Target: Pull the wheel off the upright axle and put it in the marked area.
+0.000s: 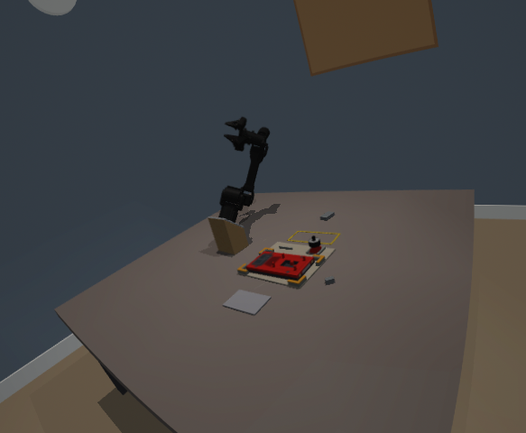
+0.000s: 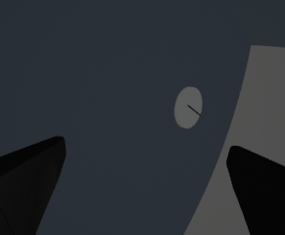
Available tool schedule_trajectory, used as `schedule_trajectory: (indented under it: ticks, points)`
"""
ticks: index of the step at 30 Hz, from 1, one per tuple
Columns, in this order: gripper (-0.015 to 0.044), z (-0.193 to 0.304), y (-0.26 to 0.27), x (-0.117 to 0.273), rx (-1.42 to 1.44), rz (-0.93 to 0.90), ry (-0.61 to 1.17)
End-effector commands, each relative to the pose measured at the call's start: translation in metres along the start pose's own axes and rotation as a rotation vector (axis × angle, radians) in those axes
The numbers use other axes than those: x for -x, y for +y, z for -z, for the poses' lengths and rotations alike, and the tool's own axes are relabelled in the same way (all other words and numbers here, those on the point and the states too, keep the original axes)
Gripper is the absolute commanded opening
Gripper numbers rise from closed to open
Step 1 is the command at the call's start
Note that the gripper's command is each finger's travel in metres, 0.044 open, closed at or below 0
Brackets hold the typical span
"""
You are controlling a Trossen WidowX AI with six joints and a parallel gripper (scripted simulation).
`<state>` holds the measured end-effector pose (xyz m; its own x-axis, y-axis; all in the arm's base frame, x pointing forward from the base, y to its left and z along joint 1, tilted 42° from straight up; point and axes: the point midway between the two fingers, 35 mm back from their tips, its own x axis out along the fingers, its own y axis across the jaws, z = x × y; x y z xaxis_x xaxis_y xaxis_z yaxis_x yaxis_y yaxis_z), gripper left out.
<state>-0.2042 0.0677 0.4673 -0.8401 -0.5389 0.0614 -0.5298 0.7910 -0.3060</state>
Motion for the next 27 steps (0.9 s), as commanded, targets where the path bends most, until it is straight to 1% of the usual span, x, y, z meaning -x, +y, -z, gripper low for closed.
schedule_trajectory:
  ticks: [1,4,10,16,21,27]
  points:
    - [0.0374,0.000,-0.002,0.000,0.009,0.006,0.000]
    - [0.0300,0.003,-0.028,-0.005,0.130,0.089,0.009]
    - [0.0300,-0.004,-0.124,-0.007,0.443,0.330,0.037]
    - [0.0300,-0.034,-0.216,0.007,0.708,0.594,0.062]
    - [0.0300,-0.054,-0.257,0.019,0.839,0.728,0.075]
    - [0.0300,-0.103,-0.331,0.056,1.130,1.025,0.128]
